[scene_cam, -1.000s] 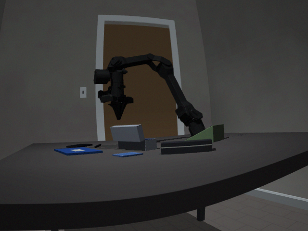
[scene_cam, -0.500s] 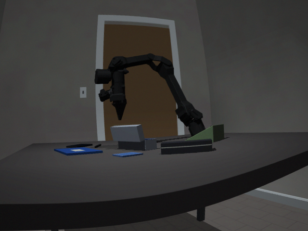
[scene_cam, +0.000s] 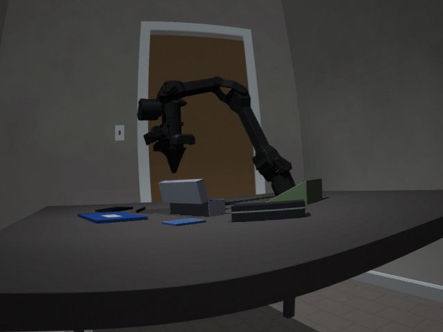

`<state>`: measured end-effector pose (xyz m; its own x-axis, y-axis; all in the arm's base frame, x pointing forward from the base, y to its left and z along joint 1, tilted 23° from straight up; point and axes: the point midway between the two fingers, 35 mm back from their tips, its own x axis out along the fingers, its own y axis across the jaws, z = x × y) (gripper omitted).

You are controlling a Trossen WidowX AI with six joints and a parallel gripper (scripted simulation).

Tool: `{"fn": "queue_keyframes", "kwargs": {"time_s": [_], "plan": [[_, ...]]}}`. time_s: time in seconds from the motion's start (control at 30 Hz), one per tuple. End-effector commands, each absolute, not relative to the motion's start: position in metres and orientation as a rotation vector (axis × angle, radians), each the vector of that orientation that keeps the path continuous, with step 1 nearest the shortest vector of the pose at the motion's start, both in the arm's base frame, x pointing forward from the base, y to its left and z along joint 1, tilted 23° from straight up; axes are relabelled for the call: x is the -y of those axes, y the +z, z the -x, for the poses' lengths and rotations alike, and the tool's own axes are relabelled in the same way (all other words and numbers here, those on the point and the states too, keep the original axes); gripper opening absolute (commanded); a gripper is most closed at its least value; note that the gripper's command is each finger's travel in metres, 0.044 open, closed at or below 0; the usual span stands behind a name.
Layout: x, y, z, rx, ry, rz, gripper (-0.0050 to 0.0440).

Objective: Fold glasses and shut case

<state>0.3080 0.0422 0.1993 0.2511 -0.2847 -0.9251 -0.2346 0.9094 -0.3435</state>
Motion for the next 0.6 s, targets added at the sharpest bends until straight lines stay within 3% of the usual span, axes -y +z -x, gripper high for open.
{"fn": "queue_keyframes", "kwargs": {"time_s": [0.0,0.57], "plan": [[-0.0432,0.1983,-0.3048,-1.336,0.042,0.568,0.0000],[-0.0497,0.1932,-0.3004,-1.326,0.399,1.007,0.0000]]}}
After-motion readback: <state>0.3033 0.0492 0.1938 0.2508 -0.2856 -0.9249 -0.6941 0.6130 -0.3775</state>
